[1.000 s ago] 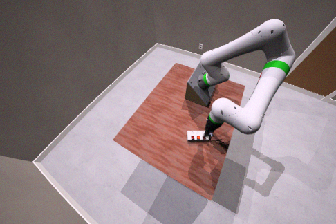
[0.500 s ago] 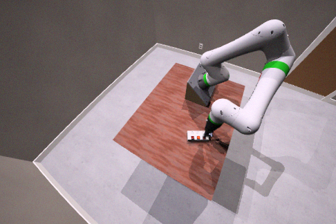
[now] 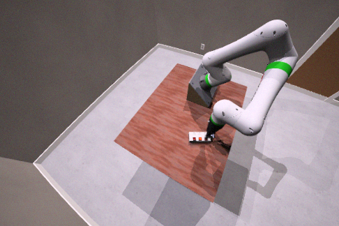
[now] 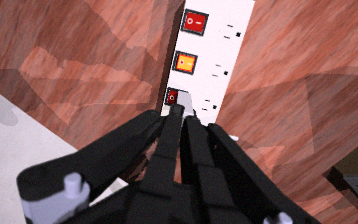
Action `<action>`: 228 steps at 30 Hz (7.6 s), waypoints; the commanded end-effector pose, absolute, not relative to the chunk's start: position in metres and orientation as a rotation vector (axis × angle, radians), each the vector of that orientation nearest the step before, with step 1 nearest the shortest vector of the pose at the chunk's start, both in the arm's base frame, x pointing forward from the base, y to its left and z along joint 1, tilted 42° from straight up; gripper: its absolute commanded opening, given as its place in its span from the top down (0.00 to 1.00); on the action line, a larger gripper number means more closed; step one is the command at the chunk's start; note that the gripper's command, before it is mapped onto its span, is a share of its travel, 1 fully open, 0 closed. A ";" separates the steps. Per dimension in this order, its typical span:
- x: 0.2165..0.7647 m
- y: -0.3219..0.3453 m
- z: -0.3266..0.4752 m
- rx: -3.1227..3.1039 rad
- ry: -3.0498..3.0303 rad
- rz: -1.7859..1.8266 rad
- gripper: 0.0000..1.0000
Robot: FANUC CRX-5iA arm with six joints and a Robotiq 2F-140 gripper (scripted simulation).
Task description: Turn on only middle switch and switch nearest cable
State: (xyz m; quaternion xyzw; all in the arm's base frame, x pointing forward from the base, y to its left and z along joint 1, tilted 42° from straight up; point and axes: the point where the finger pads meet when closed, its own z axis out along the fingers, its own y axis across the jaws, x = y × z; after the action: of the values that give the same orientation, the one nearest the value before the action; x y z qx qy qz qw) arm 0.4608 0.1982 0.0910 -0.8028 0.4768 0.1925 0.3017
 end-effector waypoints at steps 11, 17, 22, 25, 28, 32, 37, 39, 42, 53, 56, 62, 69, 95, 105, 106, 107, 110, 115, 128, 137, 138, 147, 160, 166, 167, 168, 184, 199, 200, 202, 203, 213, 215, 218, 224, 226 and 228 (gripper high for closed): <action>0.461 0.198 0.091 -2.129 1.265 0.510 1.00; 0.461 0.198 0.091 -2.129 1.265 0.510 1.00; 0.461 0.198 0.091 -2.129 1.265 0.510 1.00; 0.461 0.198 0.091 -2.129 1.265 0.510 1.00; 0.461 0.198 0.091 -2.129 1.265 0.510 1.00; 0.461 0.198 0.091 -2.129 1.265 0.510 1.00; 0.461 0.200 0.089 -2.129 1.265 0.510 1.00; 0.461 0.200 0.089 -2.129 1.265 0.510 1.00; 0.461 0.201 0.088 -2.129 1.265 0.510 1.00; 0.461 0.204 0.085 -2.129 1.265 0.510 1.00; 0.461 0.204 0.084 -2.129 1.265 0.510 1.00; 0.461 0.204 0.084 -2.129 1.265 0.510 1.00; 0.461 0.204 0.084 -2.129 1.265 0.510 1.00; 0.462 0.179 0.112 -2.129 1.265 0.510 1.00; 0.462 0.178 0.113 -2.129 1.265 0.510 1.00; 0.462 0.178 0.113 -2.129 1.265 0.510 1.00; 0.462 0.178 0.113 -2.129 1.265 0.510 1.00; 0.462 0.178 0.113 -2.129 1.265 0.510 1.00; 0.462 0.178 0.113 -2.129 1.265 0.510 1.00; 0.462 0.166 0.127 -2.129 1.265 0.510 0.00; 0.463 0.143 0.153 -2.129 1.265 0.510 0.00; 0.463 0.139 0.156 -2.129 1.265 0.510 0.00; 0.463 0.123 0.175 -2.129 1.265 0.510 0.00; 0.463 0.122 0.176 -2.129 1.265 0.510 0.00; 0.463 0.122 0.176 -2.129 1.265 0.510 0.00; 0.463 0.122 0.176 -2.129 1.265 0.510 0.00; 0.463 0.122 0.176 -2.129 1.265 0.510 0.00; 0.463 0.122 0.176 -2.129 1.265 0.510 0.00; 0.463 0.122 0.176 -2.129 1.265 0.510 0.00; 0.463 0.122 0.176 -2.129 1.265 0.510 0.00; 0.463 0.122 0.176 -2.129 1.265 0.510 0.00; 0.463 0.122 0.176 -2.129 1.265 0.510 0.00; 0.463 0.122 0.176 -2.129 1.265 0.510 0.00; 0.463 0.122 0.176 -2.129 1.265 0.510 0.00; 0.463 0.122 0.176 -2.129 1.265 0.510 0.00; 0.463 0.122 0.176 -2.129 1.265 0.510 0.00; 0.463 0.122 0.176 -2.129 1.265 0.510 0.00; 0.463 0.122 0.176 -2.129 1.265 0.510 0.00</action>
State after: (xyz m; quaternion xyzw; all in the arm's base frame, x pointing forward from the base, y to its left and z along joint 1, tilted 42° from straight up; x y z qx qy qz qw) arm 0.4633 0.1220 0.1758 -0.8028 0.4768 0.1925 0.3017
